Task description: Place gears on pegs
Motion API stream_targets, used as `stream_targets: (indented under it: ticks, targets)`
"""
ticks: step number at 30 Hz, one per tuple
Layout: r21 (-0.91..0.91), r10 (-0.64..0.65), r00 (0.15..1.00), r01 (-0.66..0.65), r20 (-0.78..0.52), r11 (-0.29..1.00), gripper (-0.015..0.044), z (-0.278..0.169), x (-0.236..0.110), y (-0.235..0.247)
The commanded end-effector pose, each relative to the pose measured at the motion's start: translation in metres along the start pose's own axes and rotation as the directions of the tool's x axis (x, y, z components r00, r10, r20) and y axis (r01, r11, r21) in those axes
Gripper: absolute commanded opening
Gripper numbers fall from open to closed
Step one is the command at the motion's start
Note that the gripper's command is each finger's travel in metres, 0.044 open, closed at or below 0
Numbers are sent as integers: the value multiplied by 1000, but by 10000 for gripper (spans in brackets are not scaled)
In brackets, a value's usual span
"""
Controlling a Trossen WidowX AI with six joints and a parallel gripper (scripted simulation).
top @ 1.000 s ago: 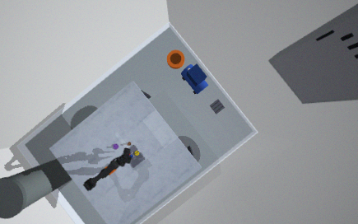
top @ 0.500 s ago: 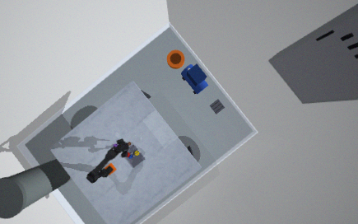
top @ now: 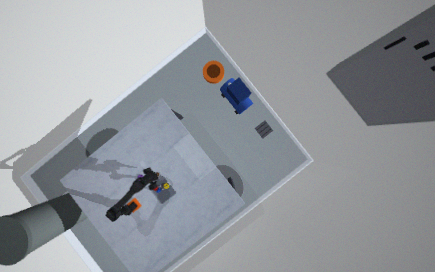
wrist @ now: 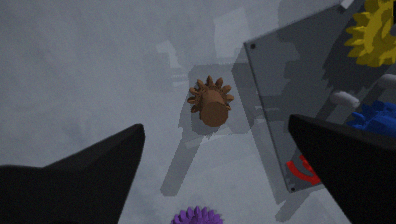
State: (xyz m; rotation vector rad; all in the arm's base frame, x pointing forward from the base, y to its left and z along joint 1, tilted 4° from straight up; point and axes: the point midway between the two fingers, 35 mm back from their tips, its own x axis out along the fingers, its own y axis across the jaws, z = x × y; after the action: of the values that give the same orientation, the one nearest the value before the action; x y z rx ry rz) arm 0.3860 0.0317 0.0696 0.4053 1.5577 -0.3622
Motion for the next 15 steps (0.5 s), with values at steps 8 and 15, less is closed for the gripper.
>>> stream_targets:
  ticks: [8, 15]
  targets:
    - [-6, -5, 1000, 5, -14, 1000, 440, -2, 17, -1]
    - [-6, -5, 1000, 5, -14, 1000, 440, -2, 28, -1]
